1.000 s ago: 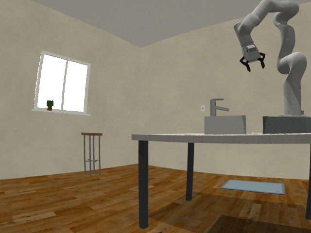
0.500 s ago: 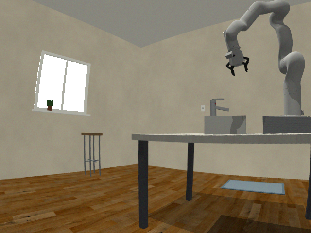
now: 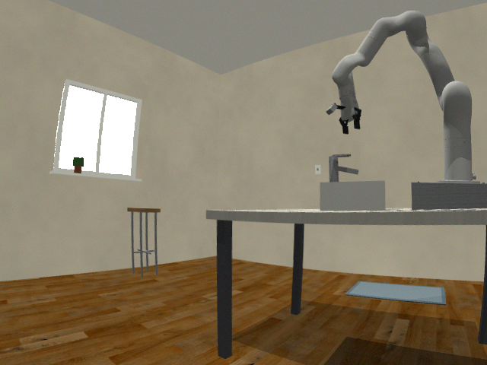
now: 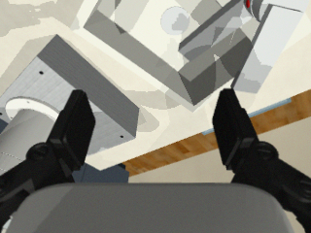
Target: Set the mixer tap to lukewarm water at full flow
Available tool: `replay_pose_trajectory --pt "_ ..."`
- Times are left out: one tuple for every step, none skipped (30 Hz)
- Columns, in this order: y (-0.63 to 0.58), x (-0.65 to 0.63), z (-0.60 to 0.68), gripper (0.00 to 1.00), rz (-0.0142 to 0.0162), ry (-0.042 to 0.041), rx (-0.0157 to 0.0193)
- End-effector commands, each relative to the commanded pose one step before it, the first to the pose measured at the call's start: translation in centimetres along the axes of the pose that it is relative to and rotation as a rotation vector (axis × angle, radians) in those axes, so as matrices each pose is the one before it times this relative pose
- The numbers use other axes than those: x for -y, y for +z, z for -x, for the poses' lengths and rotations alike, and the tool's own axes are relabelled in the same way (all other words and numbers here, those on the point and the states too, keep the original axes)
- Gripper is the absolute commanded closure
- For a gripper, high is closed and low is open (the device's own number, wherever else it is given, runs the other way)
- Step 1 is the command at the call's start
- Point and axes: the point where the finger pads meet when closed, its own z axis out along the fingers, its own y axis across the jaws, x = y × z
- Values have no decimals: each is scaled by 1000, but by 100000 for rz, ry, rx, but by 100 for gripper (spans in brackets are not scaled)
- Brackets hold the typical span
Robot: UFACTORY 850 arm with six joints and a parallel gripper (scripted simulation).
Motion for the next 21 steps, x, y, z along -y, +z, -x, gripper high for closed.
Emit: replay_pose_trajectory --pt "802 -6724 2121 0 1961 11817 -749" --pt "224 -1471 568 0 412 2522 -177" --pt "235 -1503 438 0 171 1048 -73" --pt "249 -1514 338 0 27 166 -11" --pt "0 0 0 0 0 0 0" --pt "0 0 0 0 0 0 0" --pt "20 -119 23 0 0 0 0" --pt "0 0 0 0 0 0 0" --pt "0 0 0 0 0 0 0" --pt "0 0 0 0 0 0 0" --pt "0 0 0 0 0 0 0" --pt "0 0 0 100 0 0 0" --pt "0 0 0 100 0 0 0" --pt "0 0 0 100 0 0 0" --pt "0 0 0 100 0 0 0" --pt "0 0 0 100 0 0 0" --pt "0 0 0 100 0 0 0" --pt "0 0 0 100 0 0 0" --pt "0 0 0 100 0 0 0" --pt "0 0 0 100 0 0 0" --pt "0 0 0 100 0 0 0"
